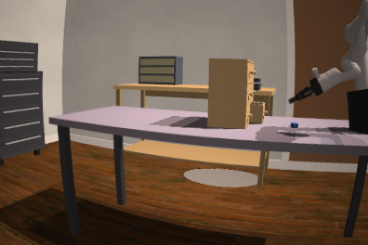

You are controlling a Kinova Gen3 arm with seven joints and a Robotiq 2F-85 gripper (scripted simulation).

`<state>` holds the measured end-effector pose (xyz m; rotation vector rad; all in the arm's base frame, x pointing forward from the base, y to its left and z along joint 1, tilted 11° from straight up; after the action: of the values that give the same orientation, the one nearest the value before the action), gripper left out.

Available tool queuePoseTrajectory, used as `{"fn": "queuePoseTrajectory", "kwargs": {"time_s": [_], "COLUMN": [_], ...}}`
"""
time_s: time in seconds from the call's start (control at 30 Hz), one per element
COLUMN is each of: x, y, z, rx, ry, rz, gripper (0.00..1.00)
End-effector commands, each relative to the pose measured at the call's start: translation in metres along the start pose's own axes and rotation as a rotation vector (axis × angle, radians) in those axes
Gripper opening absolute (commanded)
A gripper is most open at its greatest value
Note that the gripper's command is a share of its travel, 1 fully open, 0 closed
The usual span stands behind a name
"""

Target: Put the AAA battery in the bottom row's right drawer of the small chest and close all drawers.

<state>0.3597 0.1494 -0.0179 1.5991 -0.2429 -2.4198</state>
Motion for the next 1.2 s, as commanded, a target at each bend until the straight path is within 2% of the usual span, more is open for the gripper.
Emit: {"fn": "queuePoseTrajectory", "kwargs": {"time_s": [0.0, 0.67, 1.17], "x": [0.000, 0.002, 0.006], "y": [0.001, 0.008, 0.022], "z": [0.000, -0.003, -0.009], "rx": [0.001, 0.001, 0.001], "ry": [0.001, 0.002, 0.002], "rz": [0.000, 0.003, 0.003], "gripper": [0.00, 0.00, 0.00]}}
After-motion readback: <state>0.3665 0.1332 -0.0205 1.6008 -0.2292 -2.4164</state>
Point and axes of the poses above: the point where the finger pads meet when closed, its own z axis back along the fingers, its own y axis across the jaws, x = y × z, the point moved 2 cm from there along z, back along the fingers, and after that the axes turned 8 degrees about z, right-handed, at the moved point
